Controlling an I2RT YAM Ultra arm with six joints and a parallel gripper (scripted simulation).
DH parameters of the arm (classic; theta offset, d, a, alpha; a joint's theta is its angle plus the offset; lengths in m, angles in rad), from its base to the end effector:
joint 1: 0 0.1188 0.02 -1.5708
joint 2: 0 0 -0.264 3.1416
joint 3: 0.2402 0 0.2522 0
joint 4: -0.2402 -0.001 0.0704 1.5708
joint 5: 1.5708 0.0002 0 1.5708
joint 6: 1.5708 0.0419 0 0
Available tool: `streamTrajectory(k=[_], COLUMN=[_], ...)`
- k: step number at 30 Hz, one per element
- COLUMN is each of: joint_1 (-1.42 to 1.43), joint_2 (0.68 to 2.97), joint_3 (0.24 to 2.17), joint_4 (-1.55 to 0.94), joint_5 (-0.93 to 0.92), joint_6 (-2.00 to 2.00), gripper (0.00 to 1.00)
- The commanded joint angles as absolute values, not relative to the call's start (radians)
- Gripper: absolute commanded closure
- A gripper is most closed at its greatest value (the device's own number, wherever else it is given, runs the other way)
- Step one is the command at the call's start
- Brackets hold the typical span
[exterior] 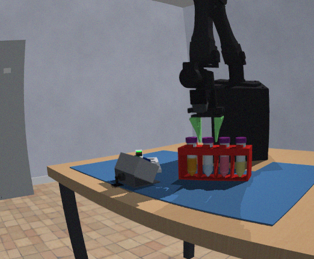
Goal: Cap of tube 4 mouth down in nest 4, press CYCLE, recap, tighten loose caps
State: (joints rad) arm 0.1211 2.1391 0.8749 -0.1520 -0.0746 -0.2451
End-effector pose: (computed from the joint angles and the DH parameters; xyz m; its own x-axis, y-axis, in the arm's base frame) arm 0.3075 0.0416 0.0150 -0.9195 -0.3557 -0.1672 -0.3659 0.9300 0.0341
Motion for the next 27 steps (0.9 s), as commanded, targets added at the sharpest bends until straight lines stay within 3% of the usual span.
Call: streamTrajectory(k=[1, 27], joint_1=[0.121, 0.121], joint_2=[2.134, 2.134], joint_3=[0.881, 0.881], joint_4=[-0.145, -0.145], joint_5=[-0.075, -0.075], joint_6=[-0.244, -0.044], gripper=[1.00, 1.00])
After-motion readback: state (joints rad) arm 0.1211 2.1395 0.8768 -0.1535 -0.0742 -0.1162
